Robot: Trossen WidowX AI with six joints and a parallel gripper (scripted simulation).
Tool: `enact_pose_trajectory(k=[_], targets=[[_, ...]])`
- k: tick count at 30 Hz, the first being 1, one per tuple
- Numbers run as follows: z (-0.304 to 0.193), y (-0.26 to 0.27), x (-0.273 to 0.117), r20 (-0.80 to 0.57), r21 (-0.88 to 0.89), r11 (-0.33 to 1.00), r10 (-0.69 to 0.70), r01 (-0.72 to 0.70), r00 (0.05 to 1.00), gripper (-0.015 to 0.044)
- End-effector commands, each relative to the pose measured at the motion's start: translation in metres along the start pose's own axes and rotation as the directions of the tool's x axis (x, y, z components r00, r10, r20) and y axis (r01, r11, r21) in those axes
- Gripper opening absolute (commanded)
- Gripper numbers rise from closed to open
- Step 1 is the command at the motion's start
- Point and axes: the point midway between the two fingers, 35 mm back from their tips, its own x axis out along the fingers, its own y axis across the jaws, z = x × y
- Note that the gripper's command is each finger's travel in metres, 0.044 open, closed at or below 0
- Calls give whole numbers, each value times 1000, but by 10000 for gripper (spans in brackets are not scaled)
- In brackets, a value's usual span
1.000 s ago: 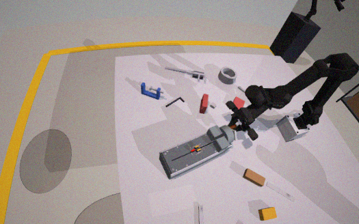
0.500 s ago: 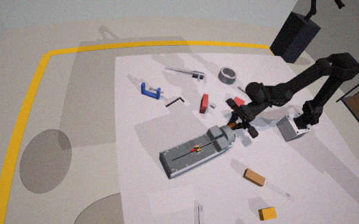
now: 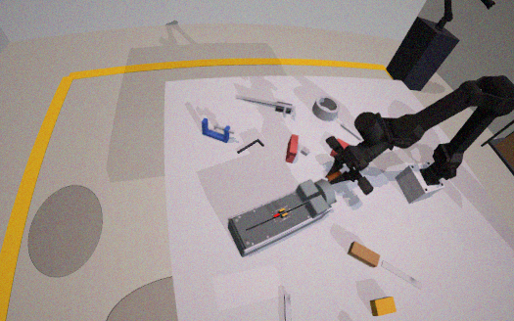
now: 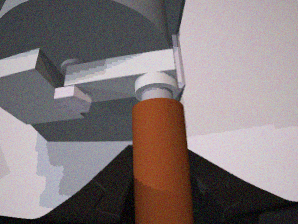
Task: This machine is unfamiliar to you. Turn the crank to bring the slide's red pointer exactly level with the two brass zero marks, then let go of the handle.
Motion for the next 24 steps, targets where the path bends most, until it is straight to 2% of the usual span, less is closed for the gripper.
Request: enact_pose_trajectory(k=[1,24], targets=[[7,2,-7,7,-3,1000,0,0,1000,0],[18,29,-18,7,-1,1000,2,-2,1000,0]])
